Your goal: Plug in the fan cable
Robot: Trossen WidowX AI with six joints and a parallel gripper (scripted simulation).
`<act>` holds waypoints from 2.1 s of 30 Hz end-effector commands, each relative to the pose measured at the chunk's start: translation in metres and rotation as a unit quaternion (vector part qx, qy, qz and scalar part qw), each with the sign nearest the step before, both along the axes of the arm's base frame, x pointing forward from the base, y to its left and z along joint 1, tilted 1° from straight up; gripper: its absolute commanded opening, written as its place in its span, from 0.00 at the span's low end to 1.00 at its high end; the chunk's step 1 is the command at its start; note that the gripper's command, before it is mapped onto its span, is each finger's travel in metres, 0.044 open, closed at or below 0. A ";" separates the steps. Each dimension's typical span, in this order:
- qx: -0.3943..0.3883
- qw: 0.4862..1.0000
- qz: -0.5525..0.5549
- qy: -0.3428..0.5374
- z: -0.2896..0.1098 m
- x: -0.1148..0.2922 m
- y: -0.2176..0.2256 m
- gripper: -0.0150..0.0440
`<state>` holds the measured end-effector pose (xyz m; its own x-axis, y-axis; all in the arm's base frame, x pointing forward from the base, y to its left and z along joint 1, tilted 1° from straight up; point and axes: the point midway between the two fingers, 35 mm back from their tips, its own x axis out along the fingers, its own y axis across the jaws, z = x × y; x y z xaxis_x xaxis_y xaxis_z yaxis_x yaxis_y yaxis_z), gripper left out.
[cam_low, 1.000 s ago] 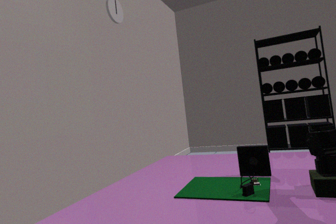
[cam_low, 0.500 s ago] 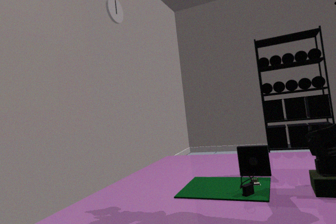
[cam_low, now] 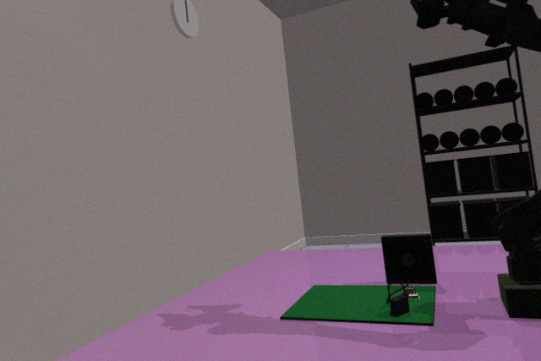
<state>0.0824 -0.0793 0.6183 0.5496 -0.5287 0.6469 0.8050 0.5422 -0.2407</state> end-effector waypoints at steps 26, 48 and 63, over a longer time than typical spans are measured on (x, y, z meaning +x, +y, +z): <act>0.820 0.528 0.220 0.023 -0.314 0.222 -0.001 1.00; 0.945 0.166 -0.261 -0.111 -0.507 0.163 0.102 1.00; 0.945 0.166 -0.261 -0.111 -0.537 0.166 0.102 1.00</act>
<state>0.2507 0.0214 0.1032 0.2039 0.1513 -0.9672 0.7405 -0.6701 0.0513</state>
